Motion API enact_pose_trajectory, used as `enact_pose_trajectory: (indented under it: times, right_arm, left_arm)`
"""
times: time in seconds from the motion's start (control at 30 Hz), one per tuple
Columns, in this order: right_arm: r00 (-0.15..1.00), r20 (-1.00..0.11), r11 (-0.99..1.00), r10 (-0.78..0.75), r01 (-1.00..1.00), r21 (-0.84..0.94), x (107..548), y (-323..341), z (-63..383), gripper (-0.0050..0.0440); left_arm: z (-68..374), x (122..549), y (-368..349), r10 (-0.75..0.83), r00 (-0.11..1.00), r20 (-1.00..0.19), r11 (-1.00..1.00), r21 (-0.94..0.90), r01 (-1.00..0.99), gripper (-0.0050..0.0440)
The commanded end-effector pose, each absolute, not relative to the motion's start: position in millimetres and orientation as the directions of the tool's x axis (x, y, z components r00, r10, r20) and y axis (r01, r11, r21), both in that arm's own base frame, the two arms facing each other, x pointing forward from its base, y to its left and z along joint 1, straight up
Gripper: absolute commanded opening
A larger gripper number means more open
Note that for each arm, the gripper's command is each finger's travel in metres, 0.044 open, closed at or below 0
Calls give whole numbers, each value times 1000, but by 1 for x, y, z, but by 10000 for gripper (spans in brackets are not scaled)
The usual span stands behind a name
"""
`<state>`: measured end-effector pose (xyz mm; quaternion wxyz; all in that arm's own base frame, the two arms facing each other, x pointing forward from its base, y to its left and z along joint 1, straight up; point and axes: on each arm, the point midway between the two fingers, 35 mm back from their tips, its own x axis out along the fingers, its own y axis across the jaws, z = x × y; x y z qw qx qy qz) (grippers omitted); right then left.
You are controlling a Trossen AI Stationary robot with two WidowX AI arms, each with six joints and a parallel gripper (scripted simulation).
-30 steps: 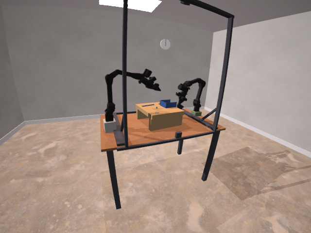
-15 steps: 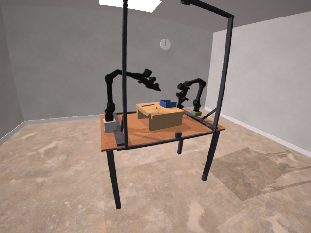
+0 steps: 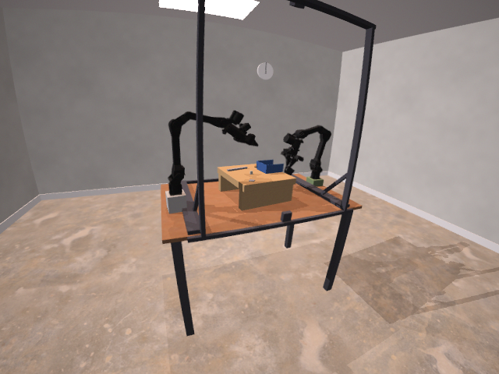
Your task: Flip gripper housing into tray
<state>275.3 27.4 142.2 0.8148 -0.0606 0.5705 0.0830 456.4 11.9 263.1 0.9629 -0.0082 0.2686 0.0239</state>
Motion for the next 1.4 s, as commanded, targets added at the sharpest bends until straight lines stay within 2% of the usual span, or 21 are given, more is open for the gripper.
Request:
enact_pose_trajectory:
  times: [0.0, 0.93, 1.37]
  right_arm:
    - [351, -931, 960, 97, -281, -6, 277, 27, 149, 112]
    - [284, -933, 763, 220, -646, -16, 277, 27, 149, 112]
    - [228, -935, 599, 273, -800, -20, 277, 26, 149, 112]
  left_arm:
    - [273, 454, 12, 39, 866, -499, 999, -1, -45, 440]
    - [273, 454, 12, 39, 866, -499, 999, -1, -45, 440]
    - [273, 454, 12, 39, 866, -499, 999, -1, -45, 440]
